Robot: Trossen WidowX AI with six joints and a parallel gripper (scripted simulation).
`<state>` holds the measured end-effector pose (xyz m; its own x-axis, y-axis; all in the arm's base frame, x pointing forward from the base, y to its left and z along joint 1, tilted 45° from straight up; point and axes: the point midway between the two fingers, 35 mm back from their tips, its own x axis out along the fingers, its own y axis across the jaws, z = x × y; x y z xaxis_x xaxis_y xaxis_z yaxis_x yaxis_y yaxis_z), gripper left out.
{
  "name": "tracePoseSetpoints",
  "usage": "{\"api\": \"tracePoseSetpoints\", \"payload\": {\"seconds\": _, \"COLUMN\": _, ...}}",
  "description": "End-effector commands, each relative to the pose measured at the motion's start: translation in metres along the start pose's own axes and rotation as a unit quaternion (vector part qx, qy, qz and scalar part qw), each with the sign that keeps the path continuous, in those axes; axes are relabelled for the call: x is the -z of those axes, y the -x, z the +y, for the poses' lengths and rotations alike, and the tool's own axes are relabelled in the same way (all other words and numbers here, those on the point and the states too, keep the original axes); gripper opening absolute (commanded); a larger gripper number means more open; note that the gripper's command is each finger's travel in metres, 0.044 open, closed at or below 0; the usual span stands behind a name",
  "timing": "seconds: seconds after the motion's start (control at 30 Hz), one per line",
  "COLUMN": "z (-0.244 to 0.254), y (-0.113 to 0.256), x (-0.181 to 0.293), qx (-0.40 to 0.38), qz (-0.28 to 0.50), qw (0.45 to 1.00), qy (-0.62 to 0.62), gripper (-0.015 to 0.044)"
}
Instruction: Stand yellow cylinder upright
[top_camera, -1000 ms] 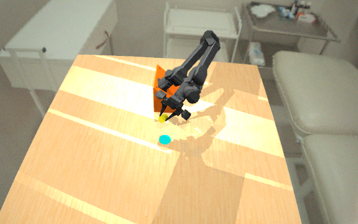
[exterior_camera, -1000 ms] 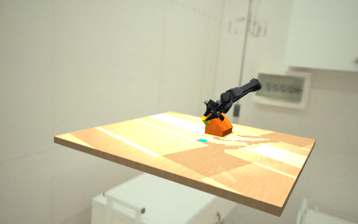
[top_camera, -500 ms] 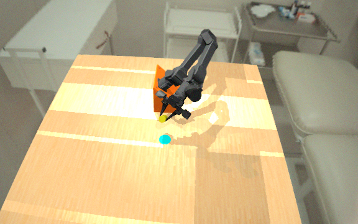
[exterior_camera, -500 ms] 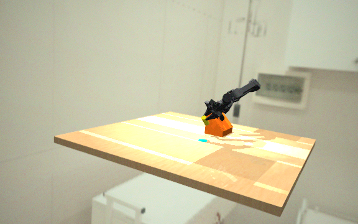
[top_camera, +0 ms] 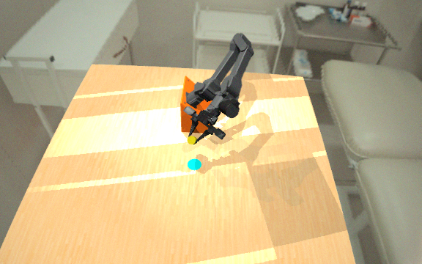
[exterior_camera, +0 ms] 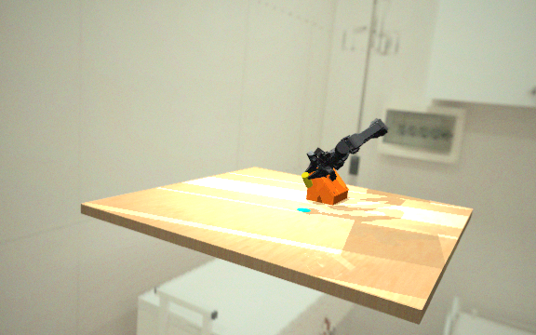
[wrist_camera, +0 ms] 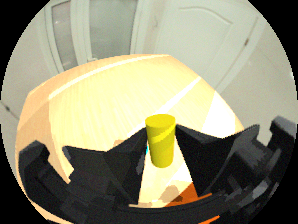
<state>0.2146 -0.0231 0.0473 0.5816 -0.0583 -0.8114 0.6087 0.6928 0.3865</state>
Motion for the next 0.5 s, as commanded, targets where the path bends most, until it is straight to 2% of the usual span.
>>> {"api": "tracePoseSetpoints", "payload": {"seconds": 0.0, "z": 0.0, "y": 0.001, "x": -0.0008, "qx": -0.004, "qz": -0.014, "qw": 1.0, "qy": -0.006, "gripper": 0.0105}}
{"api": "tracePoseSetpoints", "payload": {"seconds": 0.47, "z": 0.0011, "y": 0.0027, "x": -0.0026, "qx": -0.022, "qz": -0.057, "qw": 0.998, "qy": -0.029, "gripper": 0.0105}}
